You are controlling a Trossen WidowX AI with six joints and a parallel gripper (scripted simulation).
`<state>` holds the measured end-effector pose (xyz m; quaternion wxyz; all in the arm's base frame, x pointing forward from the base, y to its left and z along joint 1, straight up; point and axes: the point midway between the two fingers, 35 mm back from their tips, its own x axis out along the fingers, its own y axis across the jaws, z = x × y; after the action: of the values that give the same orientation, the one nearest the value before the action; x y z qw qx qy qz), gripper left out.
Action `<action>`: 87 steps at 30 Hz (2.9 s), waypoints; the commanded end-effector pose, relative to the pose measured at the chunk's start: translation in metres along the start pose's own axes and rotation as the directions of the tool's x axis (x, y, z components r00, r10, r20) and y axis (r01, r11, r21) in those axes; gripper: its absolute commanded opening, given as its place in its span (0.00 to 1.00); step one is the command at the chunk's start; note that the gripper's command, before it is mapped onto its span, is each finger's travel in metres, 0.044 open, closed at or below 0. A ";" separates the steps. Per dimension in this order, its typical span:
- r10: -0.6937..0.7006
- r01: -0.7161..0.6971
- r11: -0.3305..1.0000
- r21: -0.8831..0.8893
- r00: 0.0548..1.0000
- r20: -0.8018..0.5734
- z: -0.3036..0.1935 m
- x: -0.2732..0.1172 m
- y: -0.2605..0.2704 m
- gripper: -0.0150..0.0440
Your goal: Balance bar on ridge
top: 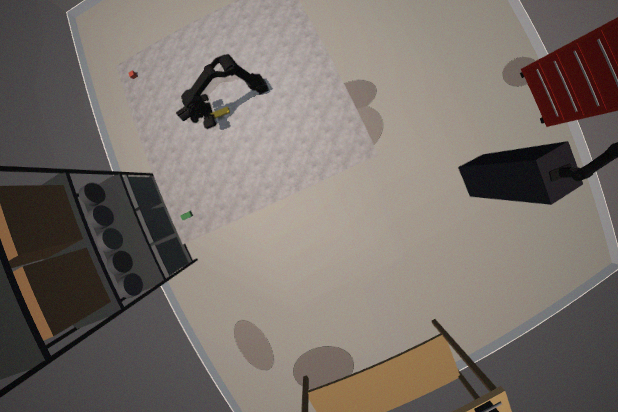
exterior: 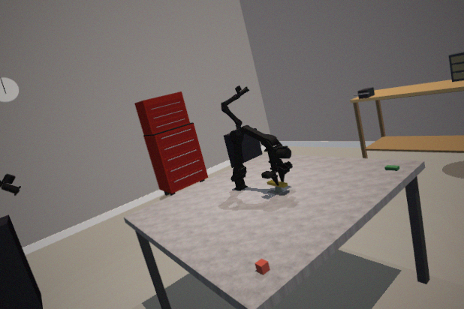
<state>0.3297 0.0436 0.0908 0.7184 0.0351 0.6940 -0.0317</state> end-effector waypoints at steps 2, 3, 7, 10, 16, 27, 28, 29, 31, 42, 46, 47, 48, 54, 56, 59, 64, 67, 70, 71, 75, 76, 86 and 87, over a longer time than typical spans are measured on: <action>0.000 0.000 1.000 0.001 1.000 -0.005 -0.001 0.003 0.000 0.25; 0.000 0.000 1.000 0.001 1.000 -0.005 -0.001 0.003 0.000 0.25; 0.000 0.000 1.000 0.001 1.000 -0.005 -0.001 0.003 0.000 0.25; 0.000 0.000 1.000 0.001 1.000 -0.005 -0.001 0.003 0.000 0.25; 0.000 0.000 1.000 0.001 1.000 -0.005 -0.001 0.004 0.000 0.25; 0.000 0.000 1.000 0.001 1.000 -0.005 -0.001 0.004 0.000 0.25; 0.000 0.000 1.000 0.001 1.000 -0.005 -0.001 0.004 0.000 0.25; 0.000 0.000 1.000 0.001 1.000 -0.005 -0.001 0.003 0.000 0.25; 0.000 0.000 1.000 0.001 1.000 -0.005 -0.001 0.001 0.000 0.25; 0.000 0.000 1.000 0.001 1.000 -0.005 0.000 0.001 0.000 0.25; 0.001 -0.001 1.000 0.000 1.000 -0.001 0.000 0.001 0.000 0.25; 0.001 -0.001 1.000 0.000 1.000 -0.001 0.000 0.001 0.000 0.25; 0.001 -0.001 1.000 0.000 1.000 -0.001 0.000 0.001 0.000 0.25; 0.001 -0.001 1.000 0.000 1.000 -0.001 0.000 0.001 0.000 0.25; 0.001 -0.001 1.000 0.000 1.000 -0.001 0.000 0.001 0.000 0.25; 0.001 -0.001 1.000 0.000 1.000 -0.001 0.000 0.001 0.000 0.25; 0.001 -0.001 1.000 0.000 1.000 -0.001 0.000 0.001 0.000 0.25; 0.001 -0.001 1.000 0.000 1.000 -0.001 0.000 0.001 0.000 0.25; 0.001 -0.001 1.000 0.000 1.000 -0.001 0.000 0.001 0.000 0.25; 0.001 -0.001 1.000 0.000 1.000 -0.001 0.000 0.001 0.000 0.25; 0.001 -0.001 1.000 0.000 1.000 -0.001 0.000 0.001 0.000 0.30; 0.001 -0.001 1.000 0.000 1.000 -0.001 0.000 0.001 0.000 0.34; 0.001 -0.001 1.000 0.000 1.000 -0.001 0.000 0.001 0.000 0.54; 0.001 -0.001 1.000 0.000 1.000 -0.001 0.000 0.001 0.000 0.54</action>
<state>0.3297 0.0437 0.0901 0.7182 0.0357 0.6942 -0.0313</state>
